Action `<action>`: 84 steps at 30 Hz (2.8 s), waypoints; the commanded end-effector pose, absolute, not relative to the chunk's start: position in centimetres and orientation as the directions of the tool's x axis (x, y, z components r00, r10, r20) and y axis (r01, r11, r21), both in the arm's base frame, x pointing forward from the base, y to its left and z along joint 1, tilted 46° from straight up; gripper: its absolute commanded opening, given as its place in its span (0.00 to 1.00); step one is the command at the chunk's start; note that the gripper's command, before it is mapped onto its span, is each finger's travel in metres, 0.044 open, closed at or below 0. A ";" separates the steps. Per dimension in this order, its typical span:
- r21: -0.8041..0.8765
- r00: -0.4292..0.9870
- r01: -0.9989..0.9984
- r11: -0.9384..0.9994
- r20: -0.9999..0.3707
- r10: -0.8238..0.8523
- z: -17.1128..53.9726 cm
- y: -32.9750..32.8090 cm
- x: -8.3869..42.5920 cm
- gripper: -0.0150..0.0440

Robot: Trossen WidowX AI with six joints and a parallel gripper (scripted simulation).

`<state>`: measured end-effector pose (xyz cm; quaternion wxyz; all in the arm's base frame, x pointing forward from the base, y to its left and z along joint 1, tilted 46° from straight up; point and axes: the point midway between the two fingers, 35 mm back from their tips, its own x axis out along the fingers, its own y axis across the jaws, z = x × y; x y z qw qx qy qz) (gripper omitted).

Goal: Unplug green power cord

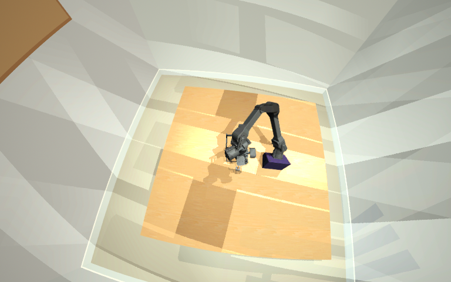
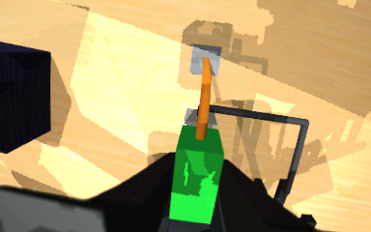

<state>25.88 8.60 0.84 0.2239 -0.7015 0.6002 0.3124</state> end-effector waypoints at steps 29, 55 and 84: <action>0.061 0.087 -0.981 -0.184 -0.710 -0.699 -2.0 12.2 25.2 0.25; 0.061 0.088 -0.981 -0.186 -0.711 -0.698 -5.2 16.7 24.0 1.00; 0.061 0.088 -0.981 -0.186 -0.711 -0.698 -5.8 17.4 23.8 1.00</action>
